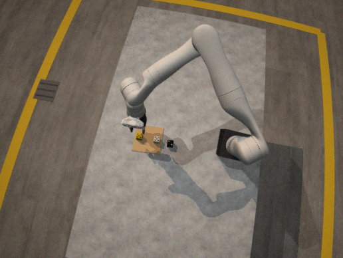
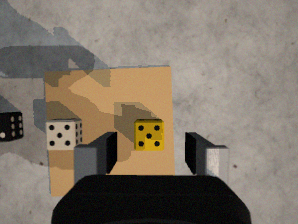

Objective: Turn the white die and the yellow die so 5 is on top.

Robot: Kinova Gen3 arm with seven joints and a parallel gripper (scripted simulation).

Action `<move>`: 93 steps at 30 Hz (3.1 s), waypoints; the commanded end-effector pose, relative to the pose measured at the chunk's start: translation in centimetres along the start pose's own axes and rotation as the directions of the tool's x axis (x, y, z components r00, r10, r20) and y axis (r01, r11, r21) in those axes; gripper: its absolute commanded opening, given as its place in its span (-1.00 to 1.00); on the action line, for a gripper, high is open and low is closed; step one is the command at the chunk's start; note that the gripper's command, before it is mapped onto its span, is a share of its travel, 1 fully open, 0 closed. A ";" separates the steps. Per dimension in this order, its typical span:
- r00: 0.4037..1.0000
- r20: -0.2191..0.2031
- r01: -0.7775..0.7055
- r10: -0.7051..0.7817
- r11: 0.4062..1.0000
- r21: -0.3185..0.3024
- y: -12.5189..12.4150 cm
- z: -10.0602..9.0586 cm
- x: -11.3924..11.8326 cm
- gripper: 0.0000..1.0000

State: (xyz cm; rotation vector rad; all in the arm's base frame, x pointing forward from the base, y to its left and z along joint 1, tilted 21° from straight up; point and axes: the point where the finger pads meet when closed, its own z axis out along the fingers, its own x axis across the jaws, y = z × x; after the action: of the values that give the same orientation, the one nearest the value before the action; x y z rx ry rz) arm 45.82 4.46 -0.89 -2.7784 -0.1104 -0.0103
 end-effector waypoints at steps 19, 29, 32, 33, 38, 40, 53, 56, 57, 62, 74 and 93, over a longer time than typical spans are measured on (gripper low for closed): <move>1.000 0.001 0.003 -0.003 1.000 -0.001 0.1 -7.3 0.0 1.00; 1.000 0.001 0.003 -0.003 1.000 -0.001 0.1 -8.8 0.0 1.00; 1.000 0.001 0.003 -0.003 1.000 -0.001 0.1 -8.8 0.0 1.00; 1.000 0.001 0.003 -0.003 1.000 -0.001 0.1 -8.8 0.0 1.00; 1.000 0.001 0.003 -0.003 1.000 -0.001 0.1 -8.8 0.0 1.00; 1.000 0.001 0.003 -0.003 1.000 -0.001 0.1 -8.8 0.0 1.00; 1.000 0.001 0.003 -0.003 1.000 -0.001 0.1 -8.8 0.0 1.00; 1.000 0.001 0.003 -0.003 1.000 -0.001 0.1 -8.8 0.0 1.00; 1.000 0.001 0.003 -0.003 1.000 -0.001 0.1 -8.8 0.0 1.00; 1.000 0.001 0.003 -0.003 1.000 -0.001 0.1 -8.8 0.0 1.00; 1.000 0.001 0.003 -0.003 1.000 -0.001 0.1 -8.8 0.0 1.00; 1.000 0.001 0.003 -0.003 1.000 -0.001 0.1 -8.8 0.0 1.00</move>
State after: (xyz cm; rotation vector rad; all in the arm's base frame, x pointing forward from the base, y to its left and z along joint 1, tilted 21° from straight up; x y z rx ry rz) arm 45.93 1.44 7.06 -2.7790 -0.1099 -0.0102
